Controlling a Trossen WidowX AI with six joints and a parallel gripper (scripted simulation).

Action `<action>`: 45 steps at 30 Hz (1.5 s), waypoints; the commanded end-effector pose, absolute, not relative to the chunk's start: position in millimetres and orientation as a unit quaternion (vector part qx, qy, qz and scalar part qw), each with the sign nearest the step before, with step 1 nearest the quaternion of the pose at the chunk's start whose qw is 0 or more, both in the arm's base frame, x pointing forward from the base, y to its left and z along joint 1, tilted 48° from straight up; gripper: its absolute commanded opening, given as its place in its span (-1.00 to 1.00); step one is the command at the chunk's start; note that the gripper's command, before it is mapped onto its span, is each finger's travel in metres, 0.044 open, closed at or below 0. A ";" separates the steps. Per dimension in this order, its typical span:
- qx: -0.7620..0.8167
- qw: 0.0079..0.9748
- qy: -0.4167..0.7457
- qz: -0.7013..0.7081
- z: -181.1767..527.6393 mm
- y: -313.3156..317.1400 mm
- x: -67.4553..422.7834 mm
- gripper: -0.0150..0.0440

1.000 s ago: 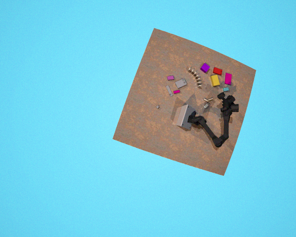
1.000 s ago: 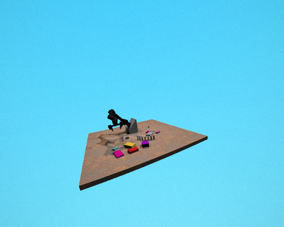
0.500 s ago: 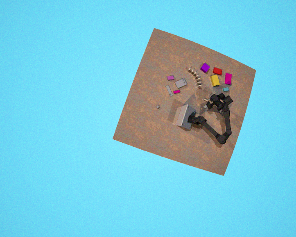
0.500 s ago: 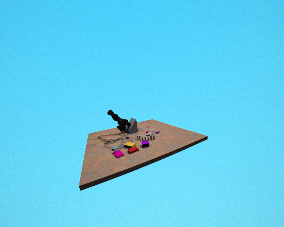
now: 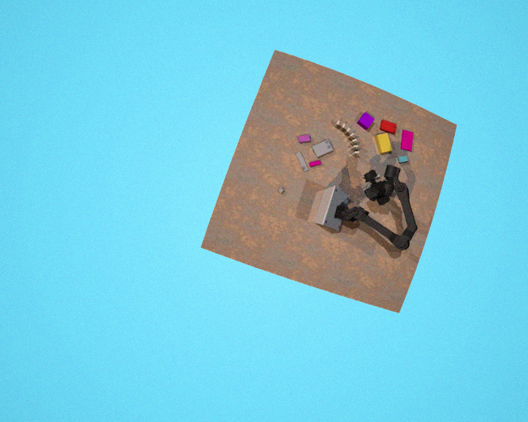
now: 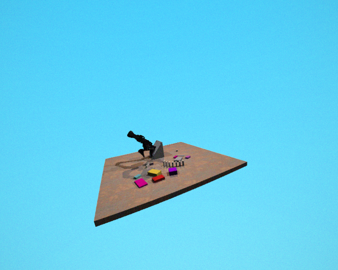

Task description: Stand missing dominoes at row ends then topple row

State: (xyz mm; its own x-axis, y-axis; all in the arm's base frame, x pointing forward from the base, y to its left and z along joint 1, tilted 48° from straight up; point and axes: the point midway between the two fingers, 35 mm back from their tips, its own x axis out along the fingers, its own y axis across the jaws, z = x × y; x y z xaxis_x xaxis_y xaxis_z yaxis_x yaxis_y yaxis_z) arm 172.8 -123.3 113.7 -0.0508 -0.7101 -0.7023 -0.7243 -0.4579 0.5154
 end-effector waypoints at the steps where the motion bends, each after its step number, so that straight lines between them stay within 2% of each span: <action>1: -0.669 -0.073 0.487 0.557 117.9 -123.6 167.1 1.00; 9: -0.669 -0.073 0.486 0.558 114.9 -126.3 167.4 1.00; 20: -0.669 -0.074 0.487 0.557 76.5 -170.1 160.3 1.00; 39: -0.669 -0.075 0.488 0.556 65.8 -183.6 157.2 1.00; 45: -0.669 -0.075 0.488 0.556 65.8 -183.6 157.2 0.47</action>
State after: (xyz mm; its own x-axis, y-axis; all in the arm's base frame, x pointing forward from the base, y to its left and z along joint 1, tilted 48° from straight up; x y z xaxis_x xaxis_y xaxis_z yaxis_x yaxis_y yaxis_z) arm 157.3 -184.0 66.9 -0.0957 -0.7385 -0.6675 -0.5720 -0.5079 0.6440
